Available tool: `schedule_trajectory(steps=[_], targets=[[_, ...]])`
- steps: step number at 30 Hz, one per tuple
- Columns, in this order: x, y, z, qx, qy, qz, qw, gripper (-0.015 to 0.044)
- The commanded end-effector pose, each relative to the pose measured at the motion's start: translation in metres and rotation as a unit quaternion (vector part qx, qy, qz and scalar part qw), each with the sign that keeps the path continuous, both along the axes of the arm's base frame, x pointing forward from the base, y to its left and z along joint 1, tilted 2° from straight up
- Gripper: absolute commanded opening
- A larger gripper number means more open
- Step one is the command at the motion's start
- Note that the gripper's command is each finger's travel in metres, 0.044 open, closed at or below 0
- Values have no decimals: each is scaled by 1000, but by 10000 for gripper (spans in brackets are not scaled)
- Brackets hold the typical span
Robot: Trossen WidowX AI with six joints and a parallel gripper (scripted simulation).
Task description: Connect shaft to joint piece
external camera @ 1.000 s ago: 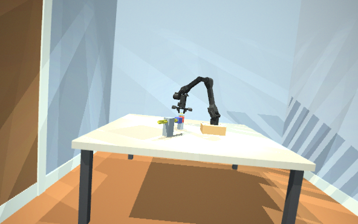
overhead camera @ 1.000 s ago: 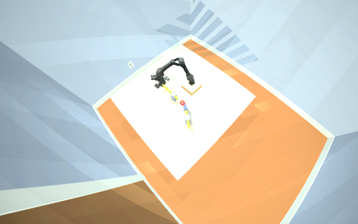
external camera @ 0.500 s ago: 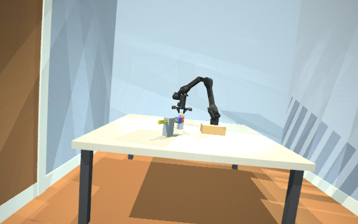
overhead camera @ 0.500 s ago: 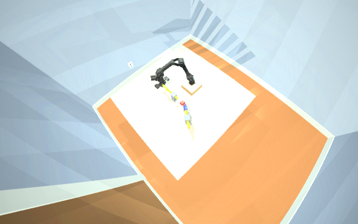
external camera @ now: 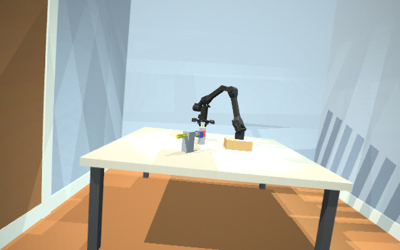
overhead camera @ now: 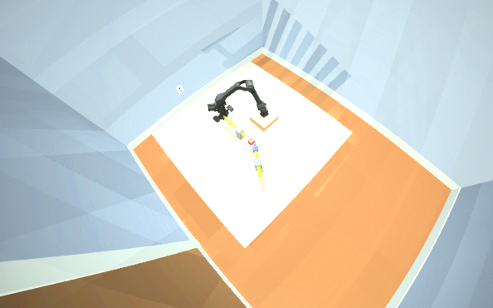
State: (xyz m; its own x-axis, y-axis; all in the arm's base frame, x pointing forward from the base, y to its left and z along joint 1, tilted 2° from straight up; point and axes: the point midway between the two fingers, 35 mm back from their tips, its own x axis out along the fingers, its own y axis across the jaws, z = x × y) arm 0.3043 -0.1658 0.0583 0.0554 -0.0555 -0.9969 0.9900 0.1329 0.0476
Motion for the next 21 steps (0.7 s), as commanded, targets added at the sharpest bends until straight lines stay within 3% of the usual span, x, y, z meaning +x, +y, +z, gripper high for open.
schedule_trajectory(steps=[1,21], targets=[[-1,7,-3,1,4,-1,1000,0],[-4,36,-5,2,7,-2,1000,0]])
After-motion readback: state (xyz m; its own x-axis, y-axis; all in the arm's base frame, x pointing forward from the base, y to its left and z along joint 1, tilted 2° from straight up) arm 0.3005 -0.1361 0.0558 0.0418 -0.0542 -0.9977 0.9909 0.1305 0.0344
